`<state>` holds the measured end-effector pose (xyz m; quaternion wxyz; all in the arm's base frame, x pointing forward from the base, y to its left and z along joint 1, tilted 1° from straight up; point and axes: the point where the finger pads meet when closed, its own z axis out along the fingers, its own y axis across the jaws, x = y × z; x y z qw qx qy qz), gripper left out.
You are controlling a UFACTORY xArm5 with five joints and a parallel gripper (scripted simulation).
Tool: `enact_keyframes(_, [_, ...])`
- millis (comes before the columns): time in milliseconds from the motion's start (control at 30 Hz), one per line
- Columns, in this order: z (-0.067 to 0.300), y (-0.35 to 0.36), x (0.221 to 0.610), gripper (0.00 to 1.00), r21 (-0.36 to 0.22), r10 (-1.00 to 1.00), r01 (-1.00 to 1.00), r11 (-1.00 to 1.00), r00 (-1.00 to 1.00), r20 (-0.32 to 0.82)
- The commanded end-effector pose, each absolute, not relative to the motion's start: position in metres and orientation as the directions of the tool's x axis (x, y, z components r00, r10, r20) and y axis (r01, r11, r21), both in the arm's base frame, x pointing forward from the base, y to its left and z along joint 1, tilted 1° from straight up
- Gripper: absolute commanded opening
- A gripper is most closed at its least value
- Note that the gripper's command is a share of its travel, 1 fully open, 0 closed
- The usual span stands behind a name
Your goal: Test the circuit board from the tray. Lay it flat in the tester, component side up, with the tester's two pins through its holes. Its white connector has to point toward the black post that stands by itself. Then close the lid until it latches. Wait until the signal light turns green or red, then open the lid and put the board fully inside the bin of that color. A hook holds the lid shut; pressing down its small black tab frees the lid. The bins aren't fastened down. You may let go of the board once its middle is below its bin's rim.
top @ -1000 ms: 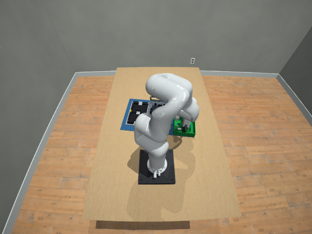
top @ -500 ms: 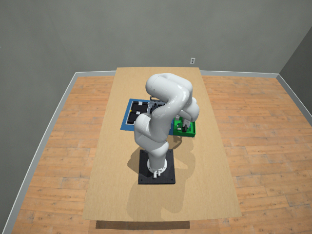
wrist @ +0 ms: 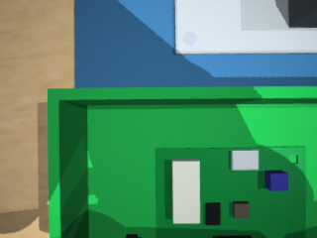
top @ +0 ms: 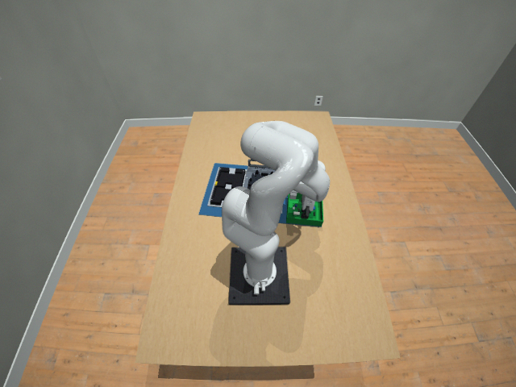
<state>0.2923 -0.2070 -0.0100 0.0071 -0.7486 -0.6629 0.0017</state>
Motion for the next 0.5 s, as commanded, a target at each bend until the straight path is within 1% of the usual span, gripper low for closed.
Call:
enact_keyframes(0, [-0.0092, -0.2077, 0.2933, 1.00, -0.010, 0.993, 0.993, -0.121, 0.121, 0.005])
enact_keyframes(467, [-0.0062, -0.2077, 0.2933, 1.00, -0.010, 0.993, 0.993, -0.121, 0.121, 0.005])
